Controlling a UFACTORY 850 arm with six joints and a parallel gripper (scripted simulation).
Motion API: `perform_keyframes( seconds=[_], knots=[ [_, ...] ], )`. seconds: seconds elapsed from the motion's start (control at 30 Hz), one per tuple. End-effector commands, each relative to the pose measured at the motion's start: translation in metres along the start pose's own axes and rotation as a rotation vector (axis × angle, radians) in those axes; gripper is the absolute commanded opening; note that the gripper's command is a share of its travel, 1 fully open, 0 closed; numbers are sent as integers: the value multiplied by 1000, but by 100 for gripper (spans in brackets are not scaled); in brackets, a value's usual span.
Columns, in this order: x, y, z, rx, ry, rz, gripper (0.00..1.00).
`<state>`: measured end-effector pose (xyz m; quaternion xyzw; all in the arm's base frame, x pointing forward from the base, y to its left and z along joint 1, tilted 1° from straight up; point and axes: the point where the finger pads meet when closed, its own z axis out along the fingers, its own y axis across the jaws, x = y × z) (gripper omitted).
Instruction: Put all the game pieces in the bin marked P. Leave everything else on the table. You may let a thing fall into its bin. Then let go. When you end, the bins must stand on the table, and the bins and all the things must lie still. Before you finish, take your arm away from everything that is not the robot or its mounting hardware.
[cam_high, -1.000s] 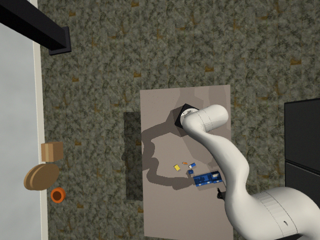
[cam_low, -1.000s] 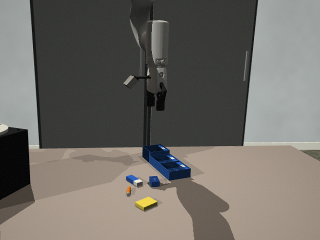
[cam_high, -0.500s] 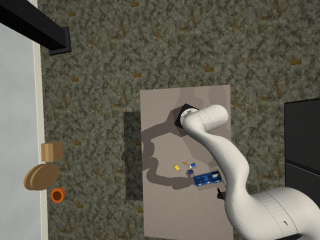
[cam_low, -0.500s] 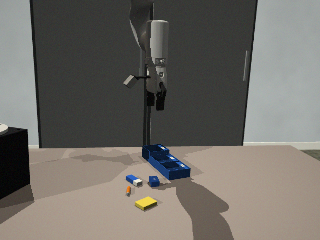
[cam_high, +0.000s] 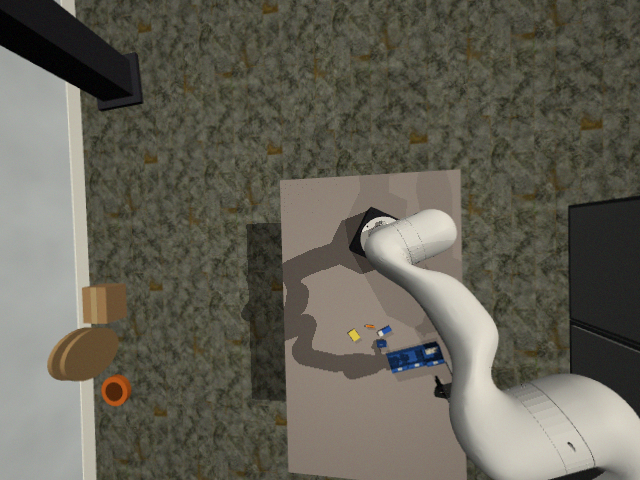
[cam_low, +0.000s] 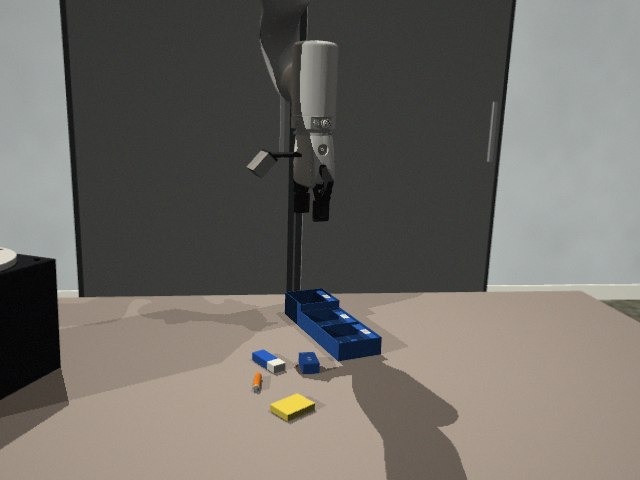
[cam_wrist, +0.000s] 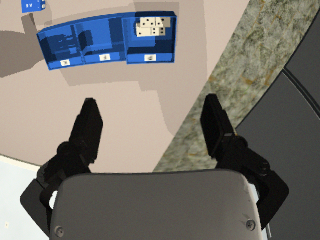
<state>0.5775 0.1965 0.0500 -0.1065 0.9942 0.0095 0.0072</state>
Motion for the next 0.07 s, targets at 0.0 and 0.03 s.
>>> perform_keyframes(
  seconds=[0.0, 0.03],
  knots=[
    [-1, 0, -1, 0, -2, 0, 100],
    [-1, 0, -1, 0, -2, 0, 100]
  ],
)
